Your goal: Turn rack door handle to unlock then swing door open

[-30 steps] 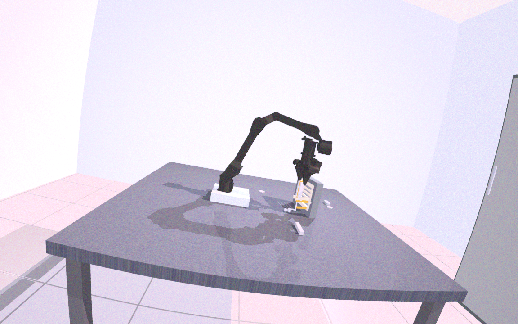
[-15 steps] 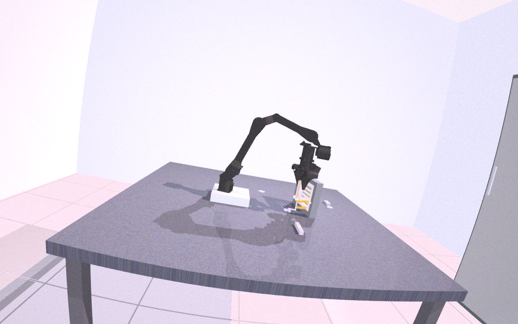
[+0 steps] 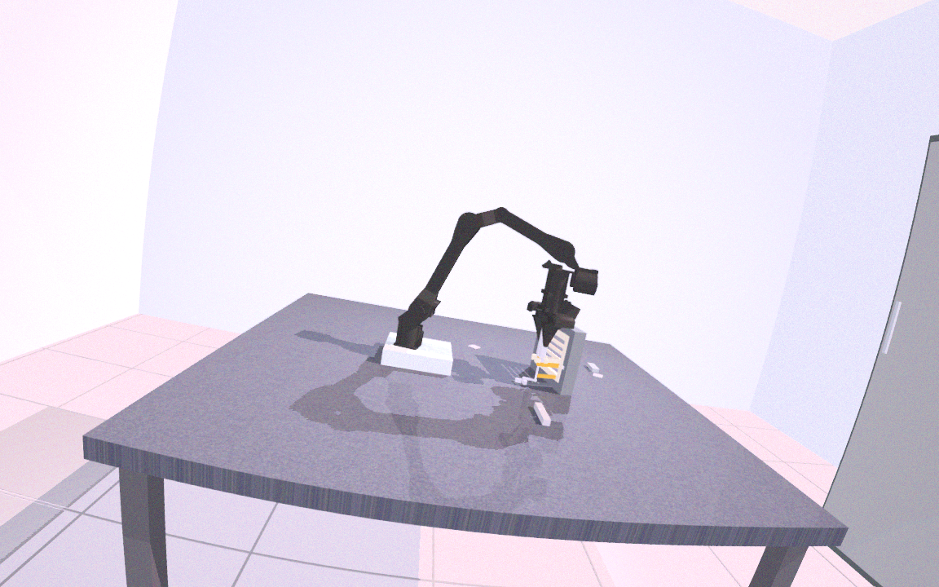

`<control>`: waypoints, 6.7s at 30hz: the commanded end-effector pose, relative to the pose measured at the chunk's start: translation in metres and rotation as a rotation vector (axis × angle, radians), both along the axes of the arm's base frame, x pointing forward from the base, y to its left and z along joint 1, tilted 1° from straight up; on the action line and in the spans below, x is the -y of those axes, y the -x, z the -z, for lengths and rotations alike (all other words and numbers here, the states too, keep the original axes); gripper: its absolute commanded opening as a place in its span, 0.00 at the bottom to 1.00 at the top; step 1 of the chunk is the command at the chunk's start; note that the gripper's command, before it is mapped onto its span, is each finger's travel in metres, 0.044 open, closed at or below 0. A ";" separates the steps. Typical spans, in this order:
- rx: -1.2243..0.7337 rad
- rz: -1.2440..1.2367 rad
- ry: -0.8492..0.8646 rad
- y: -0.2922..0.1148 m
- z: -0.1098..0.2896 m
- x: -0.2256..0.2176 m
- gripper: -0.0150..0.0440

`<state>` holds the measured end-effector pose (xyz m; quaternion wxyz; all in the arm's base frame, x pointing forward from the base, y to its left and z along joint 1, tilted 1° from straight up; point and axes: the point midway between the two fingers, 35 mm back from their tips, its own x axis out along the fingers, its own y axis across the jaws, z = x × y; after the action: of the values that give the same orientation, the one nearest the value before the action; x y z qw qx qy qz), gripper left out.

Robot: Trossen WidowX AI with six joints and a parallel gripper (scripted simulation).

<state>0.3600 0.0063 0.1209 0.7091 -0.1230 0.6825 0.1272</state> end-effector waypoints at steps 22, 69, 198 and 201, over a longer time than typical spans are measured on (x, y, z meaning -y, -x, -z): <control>-0.004 0.464 -0.016 0.000 0.001 0.000 0.28; -0.022 1.915 -0.069 0.000 0.001 0.000 0.51; 0.017 -1.441 0.053 0.015 0.001 -0.001 0.28; 0.015 -1.378 0.050 0.019 0.001 -0.001 0.28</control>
<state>0.3451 0.0063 0.1196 0.4434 -0.5648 0.4253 0.5508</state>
